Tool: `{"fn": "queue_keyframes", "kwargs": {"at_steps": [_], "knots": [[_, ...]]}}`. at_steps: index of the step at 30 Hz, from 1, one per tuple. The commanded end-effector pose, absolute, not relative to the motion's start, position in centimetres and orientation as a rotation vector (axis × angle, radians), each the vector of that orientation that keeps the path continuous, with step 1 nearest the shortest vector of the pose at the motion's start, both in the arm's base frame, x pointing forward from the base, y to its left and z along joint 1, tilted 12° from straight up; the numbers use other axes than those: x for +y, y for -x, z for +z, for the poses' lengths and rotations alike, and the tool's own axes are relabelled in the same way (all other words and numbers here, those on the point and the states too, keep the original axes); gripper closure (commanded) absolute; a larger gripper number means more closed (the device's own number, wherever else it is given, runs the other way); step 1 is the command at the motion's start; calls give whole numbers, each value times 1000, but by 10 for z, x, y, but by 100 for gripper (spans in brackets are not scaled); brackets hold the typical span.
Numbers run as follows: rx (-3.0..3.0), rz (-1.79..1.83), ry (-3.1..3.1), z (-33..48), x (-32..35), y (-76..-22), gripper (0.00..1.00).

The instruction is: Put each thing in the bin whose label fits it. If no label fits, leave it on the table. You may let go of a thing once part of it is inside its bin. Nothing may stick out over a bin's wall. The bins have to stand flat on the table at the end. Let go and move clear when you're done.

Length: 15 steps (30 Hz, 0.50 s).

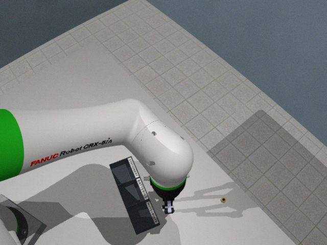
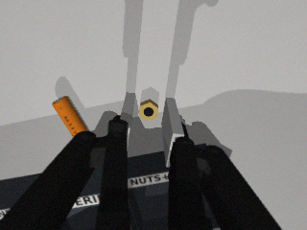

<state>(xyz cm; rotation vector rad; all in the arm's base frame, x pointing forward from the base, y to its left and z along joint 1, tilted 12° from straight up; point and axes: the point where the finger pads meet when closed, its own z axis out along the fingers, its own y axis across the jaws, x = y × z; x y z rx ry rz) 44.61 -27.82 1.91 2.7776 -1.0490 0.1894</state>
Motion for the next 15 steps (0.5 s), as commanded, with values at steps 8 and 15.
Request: {"fn": "queue_keyframes", "kwargs": {"at_steps": [8,15], "knots": [[-1049,190,-2777,19,-278,-446,73],[-1049,190,-2777,19,-278,-446,84]]}}
